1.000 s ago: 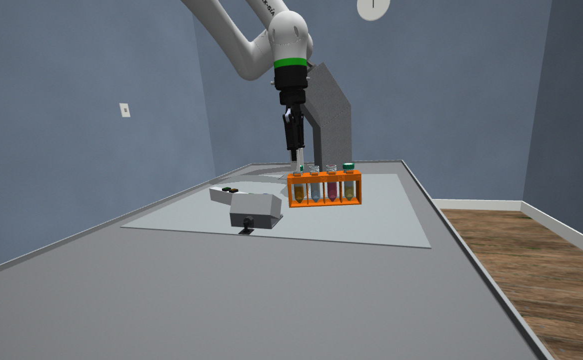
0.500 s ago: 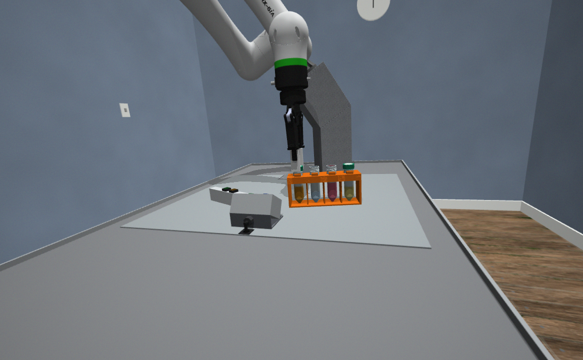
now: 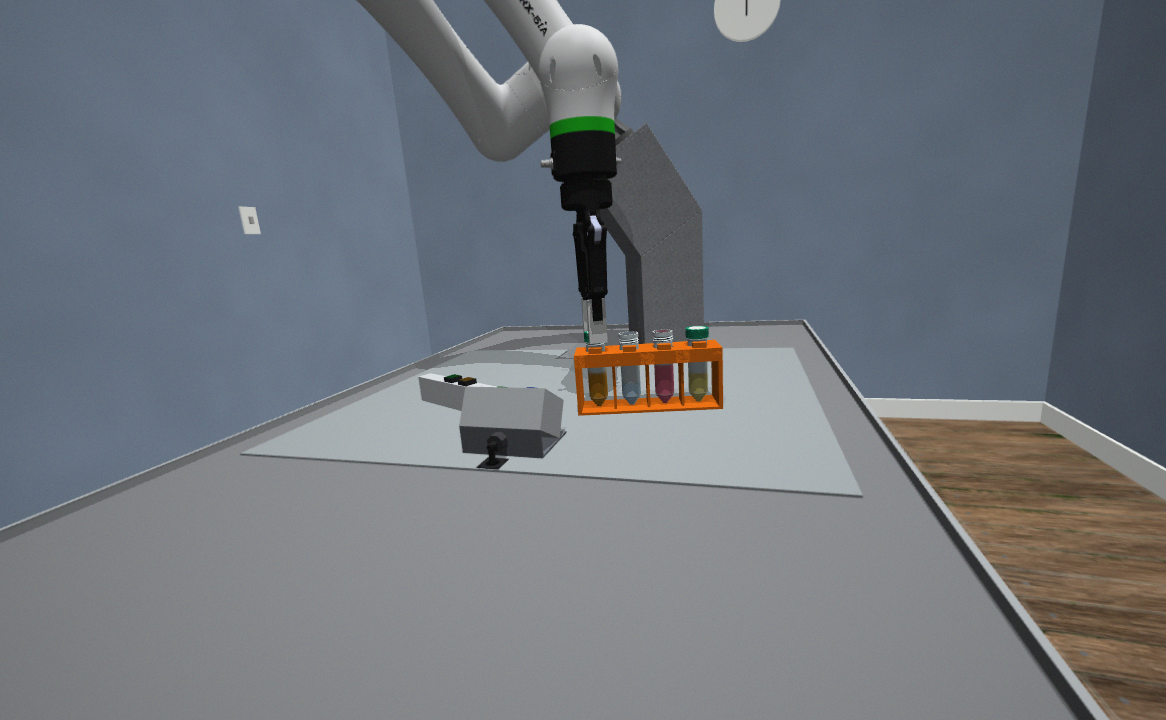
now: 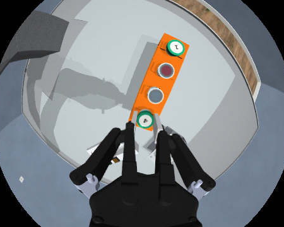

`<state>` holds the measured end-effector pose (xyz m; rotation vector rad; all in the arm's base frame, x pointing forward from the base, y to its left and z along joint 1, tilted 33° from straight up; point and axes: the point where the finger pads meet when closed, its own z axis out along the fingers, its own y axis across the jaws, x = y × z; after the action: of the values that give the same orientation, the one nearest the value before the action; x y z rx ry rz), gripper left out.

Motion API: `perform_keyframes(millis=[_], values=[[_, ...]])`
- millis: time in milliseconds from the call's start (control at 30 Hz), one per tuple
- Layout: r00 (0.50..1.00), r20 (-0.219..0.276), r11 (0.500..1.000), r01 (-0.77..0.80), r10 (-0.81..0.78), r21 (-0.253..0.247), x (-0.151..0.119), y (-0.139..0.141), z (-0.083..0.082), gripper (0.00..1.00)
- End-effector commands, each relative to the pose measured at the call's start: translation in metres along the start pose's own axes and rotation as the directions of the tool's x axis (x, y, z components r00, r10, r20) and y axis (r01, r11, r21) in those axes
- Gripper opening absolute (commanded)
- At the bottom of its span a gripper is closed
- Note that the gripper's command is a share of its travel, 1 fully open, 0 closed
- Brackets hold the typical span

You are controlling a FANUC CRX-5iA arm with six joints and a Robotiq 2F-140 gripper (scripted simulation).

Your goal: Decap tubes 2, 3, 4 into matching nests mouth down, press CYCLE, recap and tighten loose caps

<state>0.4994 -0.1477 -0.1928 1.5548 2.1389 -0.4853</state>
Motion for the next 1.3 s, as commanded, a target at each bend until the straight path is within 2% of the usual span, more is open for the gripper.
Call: perform_keyframes(millis=[0,367,467,500,1033,1067,1267], values=[[1.000,-0.007,1.000,0.009,-0.009,0.015,-0.0007,0.0007,-0.0002,0.35],[1.000,-0.007,1.000,0.009,-0.009,0.015,-0.0007,0.0007,-0.0002,0.35],[0.971,-0.003,0.971,-0.239,0.239,0.016,-0.0008,0.0007,-0.0017,0.35],[0.968,-0.003,0.968,-0.250,0.250,0.016,-0.0008,0.0007,-0.0022,0.35],[0.968,-0.003,0.968,-0.250,0.250,0.016,-0.0012,0.0006,-0.0073,0.35],[0.968,-0.003,0.968,-0.250,0.250,0.016,-0.0012,0.0006,-0.0073,0.00],[0.968,-0.003,0.968,-0.250,0.250,0.016,-0.0012,0.0006,-0.0073,0.00]])
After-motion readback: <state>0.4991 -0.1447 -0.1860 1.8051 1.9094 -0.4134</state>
